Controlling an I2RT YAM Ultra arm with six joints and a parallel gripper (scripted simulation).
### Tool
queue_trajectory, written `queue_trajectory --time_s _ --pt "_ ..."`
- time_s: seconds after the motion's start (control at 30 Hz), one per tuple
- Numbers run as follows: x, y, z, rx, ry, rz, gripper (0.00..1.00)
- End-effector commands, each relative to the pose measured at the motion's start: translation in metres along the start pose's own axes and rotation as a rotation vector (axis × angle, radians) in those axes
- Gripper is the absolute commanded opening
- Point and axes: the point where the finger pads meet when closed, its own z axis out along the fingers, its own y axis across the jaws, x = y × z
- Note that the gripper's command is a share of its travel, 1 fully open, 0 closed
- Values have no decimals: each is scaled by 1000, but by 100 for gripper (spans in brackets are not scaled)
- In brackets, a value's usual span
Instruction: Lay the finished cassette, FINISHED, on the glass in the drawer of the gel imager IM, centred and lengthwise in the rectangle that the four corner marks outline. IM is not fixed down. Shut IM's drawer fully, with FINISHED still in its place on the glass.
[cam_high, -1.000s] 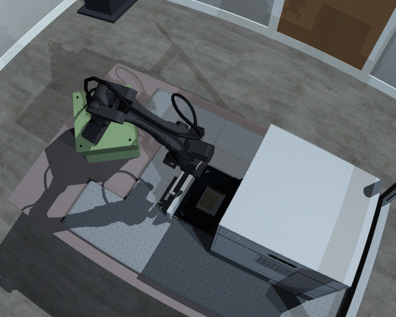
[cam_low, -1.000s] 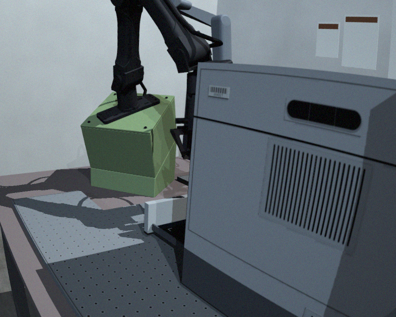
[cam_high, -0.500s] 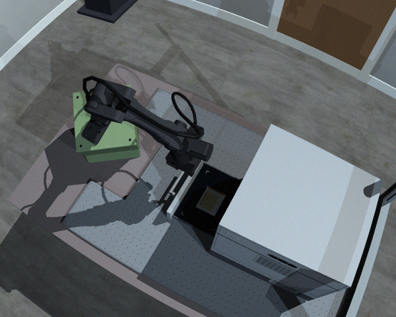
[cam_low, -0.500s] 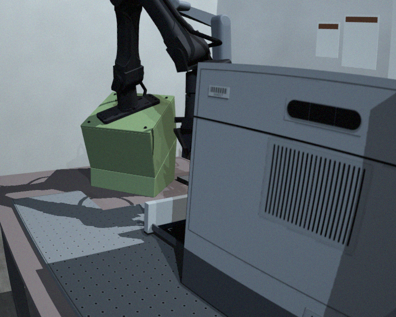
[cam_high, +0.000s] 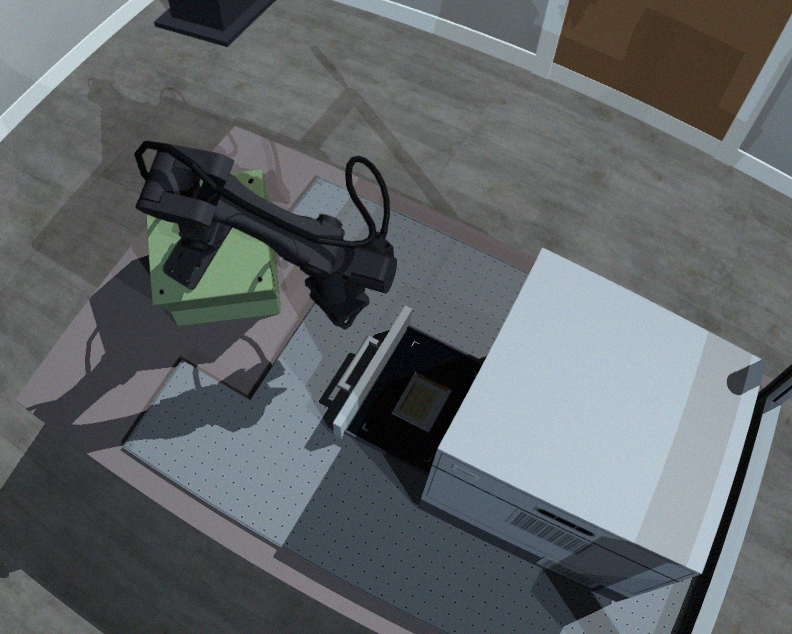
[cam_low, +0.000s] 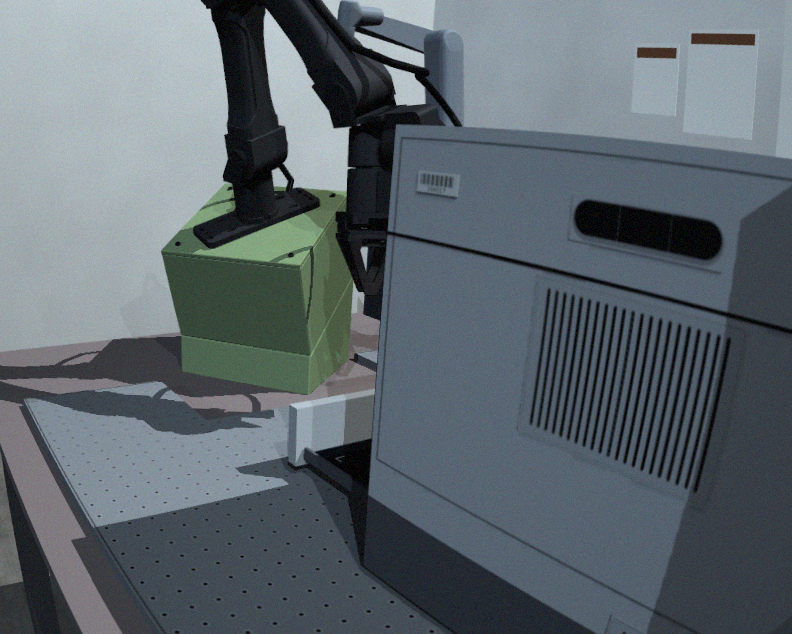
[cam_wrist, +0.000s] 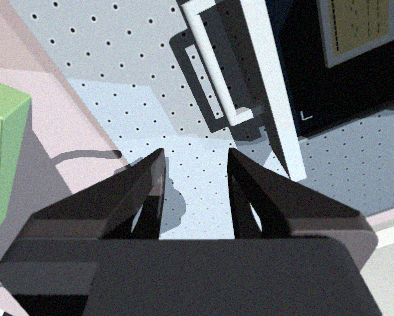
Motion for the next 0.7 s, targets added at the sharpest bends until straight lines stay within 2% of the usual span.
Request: queue_trajectory --time_s 0.0,0.1,0.13,0.4,0.47,0.67 --pt "6 17 -10 -9 20 152 35" --pt "-1 4 -13 2 12 261 35" --pt "-1 7 -9 -11 23 287 35" --pt "-1 8 -9 -29 35 555 35" --pt "-1 8 -9 -29 35 555 35" --pt "1 8 -8 -50 45 766 35"
